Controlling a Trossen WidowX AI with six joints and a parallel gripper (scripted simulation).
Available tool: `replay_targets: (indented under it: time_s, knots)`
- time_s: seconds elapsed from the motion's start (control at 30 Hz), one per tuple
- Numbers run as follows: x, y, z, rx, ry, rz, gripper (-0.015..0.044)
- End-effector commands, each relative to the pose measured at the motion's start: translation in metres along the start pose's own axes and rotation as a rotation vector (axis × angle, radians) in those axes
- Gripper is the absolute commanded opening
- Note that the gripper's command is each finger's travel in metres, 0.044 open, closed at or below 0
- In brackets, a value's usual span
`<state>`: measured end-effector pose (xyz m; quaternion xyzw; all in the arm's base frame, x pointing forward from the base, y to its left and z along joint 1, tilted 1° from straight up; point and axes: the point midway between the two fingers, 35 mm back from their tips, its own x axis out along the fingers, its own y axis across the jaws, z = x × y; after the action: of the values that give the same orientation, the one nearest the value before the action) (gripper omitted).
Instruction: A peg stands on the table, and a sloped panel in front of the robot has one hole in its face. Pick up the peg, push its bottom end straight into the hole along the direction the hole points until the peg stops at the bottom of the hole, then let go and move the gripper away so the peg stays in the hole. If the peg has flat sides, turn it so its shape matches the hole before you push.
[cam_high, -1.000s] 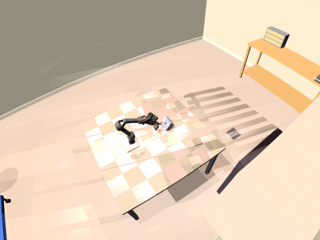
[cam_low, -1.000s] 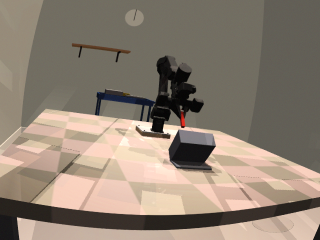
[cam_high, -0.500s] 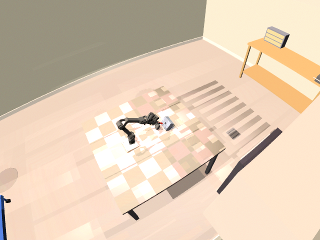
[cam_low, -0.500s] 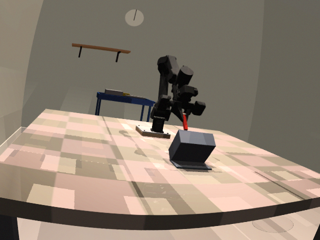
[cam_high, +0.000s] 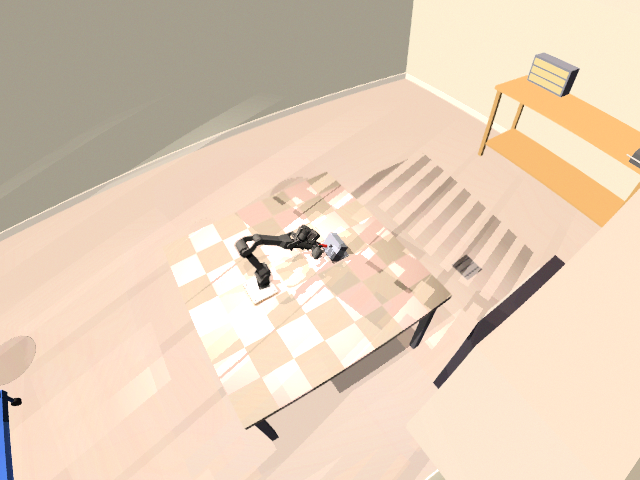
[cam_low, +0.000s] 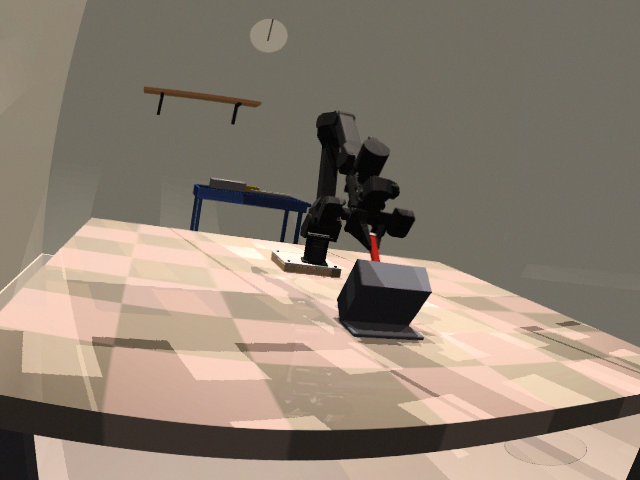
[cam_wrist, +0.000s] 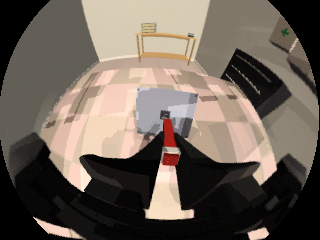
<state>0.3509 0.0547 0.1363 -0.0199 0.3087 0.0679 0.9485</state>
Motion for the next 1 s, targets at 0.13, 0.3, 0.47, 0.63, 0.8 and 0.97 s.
replay_targets:
  time_s: [0.13, 0.3, 0.47, 0.63, 0.8, 0.97]
  knots:
    - [0.006, 0.001, -0.001, 0.004, -0.010, 0.001, 0.0000]
    - [0.009, 0.002, -0.002, 0.003, -0.014, 0.002, 0.0000]
    - [0.014, 0.002, -0.001, 0.003, -0.015, 0.002, 0.0000]
    - [0.021, 0.002, -0.001, 0.003, -0.015, 0.002, 0.0000]
    - [0.029, 0.002, -0.002, 0.003, -0.016, 0.002, 0.0000]
    - [0.030, 0.002, -0.002, 0.001, -0.015, 0.004, 0.0000]
